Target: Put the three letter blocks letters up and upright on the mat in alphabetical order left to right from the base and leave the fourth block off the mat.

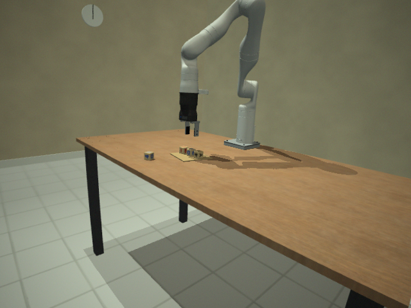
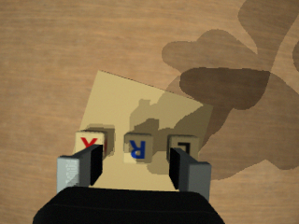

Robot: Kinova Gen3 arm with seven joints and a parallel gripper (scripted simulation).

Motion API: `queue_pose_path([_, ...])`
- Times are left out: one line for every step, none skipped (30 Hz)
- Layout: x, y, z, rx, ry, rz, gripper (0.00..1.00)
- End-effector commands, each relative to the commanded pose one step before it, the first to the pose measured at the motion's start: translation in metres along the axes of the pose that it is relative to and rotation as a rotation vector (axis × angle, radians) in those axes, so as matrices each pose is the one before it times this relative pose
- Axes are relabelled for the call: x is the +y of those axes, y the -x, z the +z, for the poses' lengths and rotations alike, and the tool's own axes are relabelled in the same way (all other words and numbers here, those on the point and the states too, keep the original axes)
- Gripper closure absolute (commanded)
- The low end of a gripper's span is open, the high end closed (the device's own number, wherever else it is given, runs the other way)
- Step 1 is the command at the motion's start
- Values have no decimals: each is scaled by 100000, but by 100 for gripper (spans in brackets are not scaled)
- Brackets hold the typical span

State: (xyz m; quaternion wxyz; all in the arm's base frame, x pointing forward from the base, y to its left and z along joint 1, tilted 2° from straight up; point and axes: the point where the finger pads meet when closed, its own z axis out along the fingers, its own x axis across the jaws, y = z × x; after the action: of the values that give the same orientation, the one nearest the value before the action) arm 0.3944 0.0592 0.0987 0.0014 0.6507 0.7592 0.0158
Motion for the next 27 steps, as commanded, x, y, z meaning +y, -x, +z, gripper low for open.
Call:
queue_pose_path([51,1,-128,40,177,2,0])
queue_pose_path([0,0,-96,0,0,-1,0])
queue_pose_path([0,0,-146,0,0,0,0])
queue_pose_path([-1,0,-202,-1,-1,1,0])
queue_pose_path([1,0,-258,1,1,-1,0])
queue_pose_path([0,0,-314,0,0,0,0])
queue_pose_path([-1,0,-368,-1,-1,1,0])
queue_pose_path([0,0,-416,0,0,-1,0])
queue_pose_path([0,0,-459,0,0,0,0])
queue_pose_path([0,0,-493,0,0,0,0])
queue_pose_path([0,0,0,0,0,0,0])
queue_pose_path([0,0,0,0,0,0,0])
queue_pose_path([0,0,-519,0,0,0,0])
queue_pose_path([0,0,-536,0,0,0,0])
queue_pose_path([0,0,-544,1,0,-1,0])
queue_pose_path([0,0,-541,0,0,0,0])
queue_pose_path([0,0,-529,0,0,0,0])
queue_pose_path([0,0,-508,0,0,0,0])
queue_pose_path([0,0,-479,0,0,0,0])
queue_pose_path([0,0,-442,0,0,0,0])
queue_pose_path([0,0,-399,0,0,1,0])
queue_pose_path([0,0,-350,0,0,0,0])
queue_pose_path([1,0,-297,1,0,-1,0])
queue_pose_path([-1,1,-244,-1,-1,2,0])
queue_pose_path([1,-1,-189,1,1,-2,0])
queue_pose_path([0,0,-137,0,0,0,0])
queue_pose_path([0,0,-90,0,0,1,0])
